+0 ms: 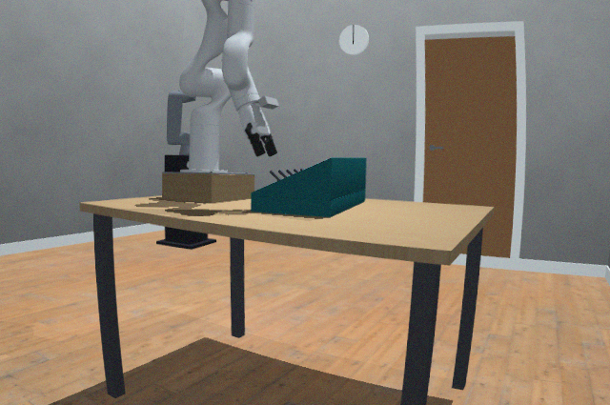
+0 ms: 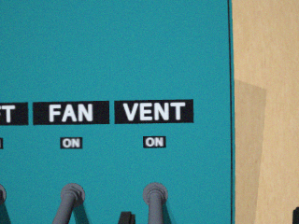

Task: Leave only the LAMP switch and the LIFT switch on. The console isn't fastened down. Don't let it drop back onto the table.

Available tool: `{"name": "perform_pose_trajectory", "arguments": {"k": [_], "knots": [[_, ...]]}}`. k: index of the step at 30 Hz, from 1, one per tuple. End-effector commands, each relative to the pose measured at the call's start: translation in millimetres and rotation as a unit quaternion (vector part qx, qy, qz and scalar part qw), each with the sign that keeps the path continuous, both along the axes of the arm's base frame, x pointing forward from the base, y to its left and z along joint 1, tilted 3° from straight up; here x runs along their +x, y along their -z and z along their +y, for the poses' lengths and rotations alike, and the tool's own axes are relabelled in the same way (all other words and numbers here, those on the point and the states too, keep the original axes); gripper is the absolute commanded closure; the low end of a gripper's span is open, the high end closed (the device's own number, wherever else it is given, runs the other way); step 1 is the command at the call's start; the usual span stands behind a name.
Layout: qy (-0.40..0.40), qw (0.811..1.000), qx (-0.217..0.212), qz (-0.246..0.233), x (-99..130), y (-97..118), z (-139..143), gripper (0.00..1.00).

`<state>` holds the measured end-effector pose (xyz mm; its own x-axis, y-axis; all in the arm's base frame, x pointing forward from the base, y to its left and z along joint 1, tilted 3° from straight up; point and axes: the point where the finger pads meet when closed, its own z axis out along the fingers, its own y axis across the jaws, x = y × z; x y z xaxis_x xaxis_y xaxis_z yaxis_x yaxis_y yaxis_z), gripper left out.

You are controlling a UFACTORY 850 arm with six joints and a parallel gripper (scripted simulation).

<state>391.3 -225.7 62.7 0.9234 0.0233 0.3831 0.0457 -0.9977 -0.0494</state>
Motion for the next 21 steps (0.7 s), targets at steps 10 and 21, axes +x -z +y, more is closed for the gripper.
{"name": "perform_pose_trajectory", "arguments": {"k": [10,21], "knots": [[0.000,1.000,0.000,-0.001,0.7,-0.6,-0.5,0.00],[0.000,1.000,0.000,-0.001,-3.3,-10.2,-1.1,1.00]]}}
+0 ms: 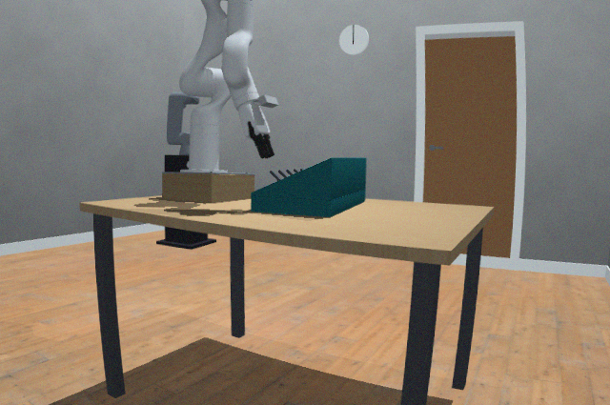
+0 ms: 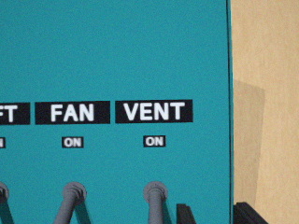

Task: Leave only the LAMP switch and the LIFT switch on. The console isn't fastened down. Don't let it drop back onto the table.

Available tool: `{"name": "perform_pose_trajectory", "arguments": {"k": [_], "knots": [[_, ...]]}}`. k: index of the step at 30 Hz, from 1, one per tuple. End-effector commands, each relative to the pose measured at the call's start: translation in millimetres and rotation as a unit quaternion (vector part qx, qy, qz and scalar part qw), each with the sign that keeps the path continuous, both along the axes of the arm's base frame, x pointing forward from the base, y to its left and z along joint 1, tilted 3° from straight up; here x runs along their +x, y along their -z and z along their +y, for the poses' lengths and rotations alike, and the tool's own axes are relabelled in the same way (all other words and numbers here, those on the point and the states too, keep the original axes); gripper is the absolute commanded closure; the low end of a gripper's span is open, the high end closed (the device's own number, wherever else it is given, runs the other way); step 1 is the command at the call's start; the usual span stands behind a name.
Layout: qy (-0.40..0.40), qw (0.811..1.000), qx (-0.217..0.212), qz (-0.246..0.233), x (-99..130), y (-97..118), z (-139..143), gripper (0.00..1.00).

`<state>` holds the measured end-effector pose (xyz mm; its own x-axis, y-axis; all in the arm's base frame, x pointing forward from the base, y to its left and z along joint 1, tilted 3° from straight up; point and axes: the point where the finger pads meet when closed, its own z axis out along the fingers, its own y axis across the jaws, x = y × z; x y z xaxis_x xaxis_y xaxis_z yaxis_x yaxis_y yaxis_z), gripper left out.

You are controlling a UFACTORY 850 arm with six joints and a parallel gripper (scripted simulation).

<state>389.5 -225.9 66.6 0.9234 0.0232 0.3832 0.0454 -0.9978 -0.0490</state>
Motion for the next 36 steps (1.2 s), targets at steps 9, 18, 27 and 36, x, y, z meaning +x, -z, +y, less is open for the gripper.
{"name": "perform_pose_trajectory", "arguments": {"k": [9,18,27,36], "knots": [[0.000,1.000,0.000,-0.001,-13.7,-35.5,-2.9,1.00],[0.000,1.000,0.000,-0.001,-21.9,-55.3,-4.3,1.00],[0.000,1.000,0.000,-0.001,-23.7,-59.9,-2.7,1.00],[-0.002,1.000,0.008,-0.009,-32.1,-57.7,78.2,1.00]]}}
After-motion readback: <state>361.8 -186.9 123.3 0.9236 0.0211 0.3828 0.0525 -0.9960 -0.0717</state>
